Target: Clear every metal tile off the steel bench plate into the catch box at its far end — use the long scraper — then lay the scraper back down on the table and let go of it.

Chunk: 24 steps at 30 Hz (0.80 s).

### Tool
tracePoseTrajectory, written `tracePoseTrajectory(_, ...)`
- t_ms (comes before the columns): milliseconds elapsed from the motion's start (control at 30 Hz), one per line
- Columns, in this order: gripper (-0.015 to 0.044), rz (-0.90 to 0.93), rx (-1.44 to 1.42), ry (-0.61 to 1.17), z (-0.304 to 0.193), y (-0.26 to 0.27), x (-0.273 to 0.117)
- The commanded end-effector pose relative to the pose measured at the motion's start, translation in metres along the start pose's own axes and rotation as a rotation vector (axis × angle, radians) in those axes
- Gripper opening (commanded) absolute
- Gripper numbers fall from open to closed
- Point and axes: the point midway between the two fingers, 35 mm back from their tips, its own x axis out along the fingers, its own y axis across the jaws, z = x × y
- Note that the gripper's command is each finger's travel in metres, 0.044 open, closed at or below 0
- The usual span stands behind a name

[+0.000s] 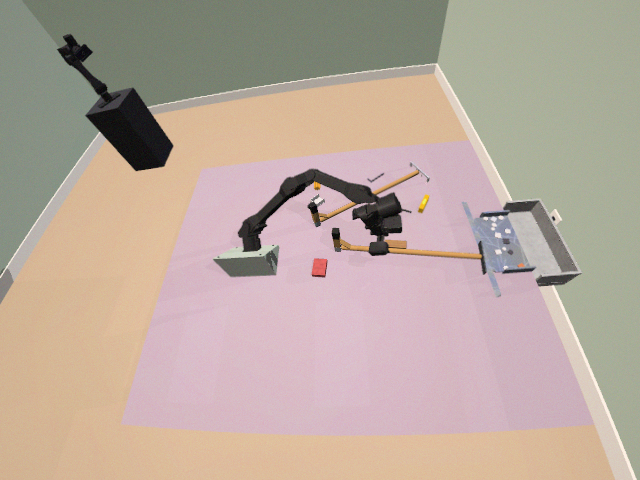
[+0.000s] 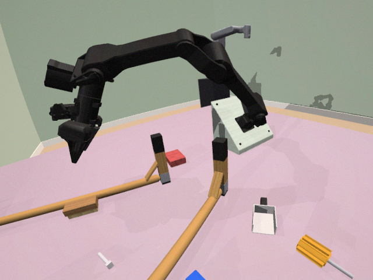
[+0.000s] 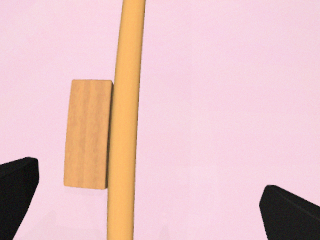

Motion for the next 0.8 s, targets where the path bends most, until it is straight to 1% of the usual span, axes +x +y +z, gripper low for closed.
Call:
tracePoseTrajectory(0, 0.0440, -0.021, -0.005, 0.057, -0.009, -0.003, 0.027)
tracePoseTrajectory(400, 0.0440, -0.064, -0.026, 0.181, -0.034, -0.003, 0.082)
tracePoseTrajectory(567, 0.0440, -0.065, -0.026, 0.182, -0.034, -0.003, 0.082)
tracePoseTrajectory(767, 0.0440, -0.060, -0.029, 0.165, -0.033, 0.001, 0.067)
